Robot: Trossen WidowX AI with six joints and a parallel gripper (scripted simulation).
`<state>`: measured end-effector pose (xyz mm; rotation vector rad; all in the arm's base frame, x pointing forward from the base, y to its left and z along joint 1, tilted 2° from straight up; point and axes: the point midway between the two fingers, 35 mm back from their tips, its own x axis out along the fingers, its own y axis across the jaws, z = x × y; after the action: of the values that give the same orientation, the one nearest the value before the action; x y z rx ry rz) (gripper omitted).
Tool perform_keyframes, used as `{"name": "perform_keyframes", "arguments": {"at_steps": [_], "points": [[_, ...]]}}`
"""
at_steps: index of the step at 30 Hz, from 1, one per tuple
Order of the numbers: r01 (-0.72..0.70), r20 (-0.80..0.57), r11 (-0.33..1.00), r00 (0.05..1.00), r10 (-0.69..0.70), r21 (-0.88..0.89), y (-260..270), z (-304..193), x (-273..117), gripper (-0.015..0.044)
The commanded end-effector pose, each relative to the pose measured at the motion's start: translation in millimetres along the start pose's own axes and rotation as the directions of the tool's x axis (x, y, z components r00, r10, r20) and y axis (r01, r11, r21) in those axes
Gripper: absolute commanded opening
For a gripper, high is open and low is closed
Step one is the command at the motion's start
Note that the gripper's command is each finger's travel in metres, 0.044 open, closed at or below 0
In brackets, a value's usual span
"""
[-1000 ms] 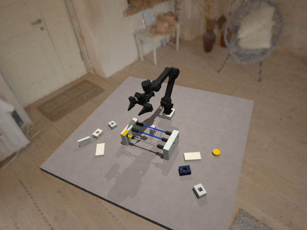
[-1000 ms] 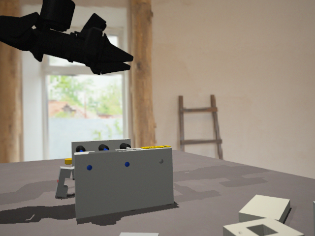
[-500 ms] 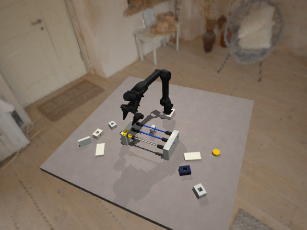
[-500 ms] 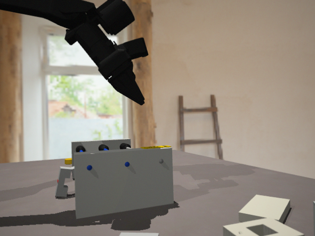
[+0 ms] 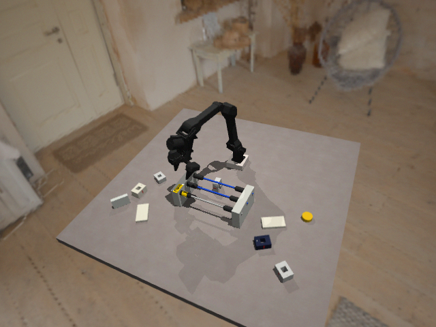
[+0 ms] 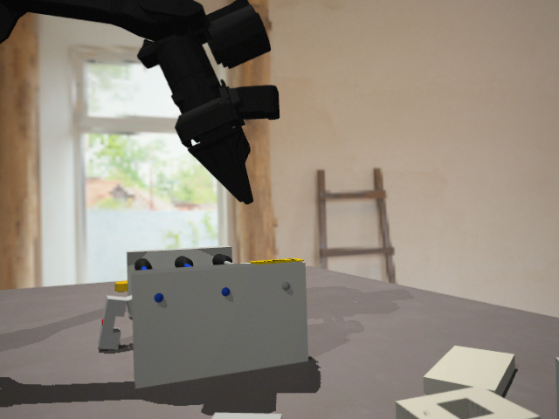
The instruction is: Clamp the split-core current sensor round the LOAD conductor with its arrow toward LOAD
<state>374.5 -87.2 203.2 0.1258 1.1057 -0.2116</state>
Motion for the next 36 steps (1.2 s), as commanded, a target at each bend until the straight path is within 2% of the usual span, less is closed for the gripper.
{"name": "perform_keyframes", "arguments": {"at_steps": [1,7,9,13,24,36], "points": [[0.003,0.004,1.0,1.0,-0.003,-0.001,-0.5,2.2,-1.9,0.044],[0.003,0.004,1.0,1.0,-0.003,-0.001,-0.5,2.2,-1.9,0.044],[-0.004,-0.003,1.0,1.0,0.004,-0.019,3.5,-6.0,-3.9,0.0387],[-0.045,-0.045,0.991,0.998,0.039,-0.123,23.9,-55.9,-12.6,0.0282],[-0.169,-0.169,0.907,0.979,0.11,-0.385,51.6,-202.7,-10.4,0.0282],[-0.171,-0.17,0.905,0.979,0.111,-0.389,52.9,-205.5,-1.3,0.0282]]}}
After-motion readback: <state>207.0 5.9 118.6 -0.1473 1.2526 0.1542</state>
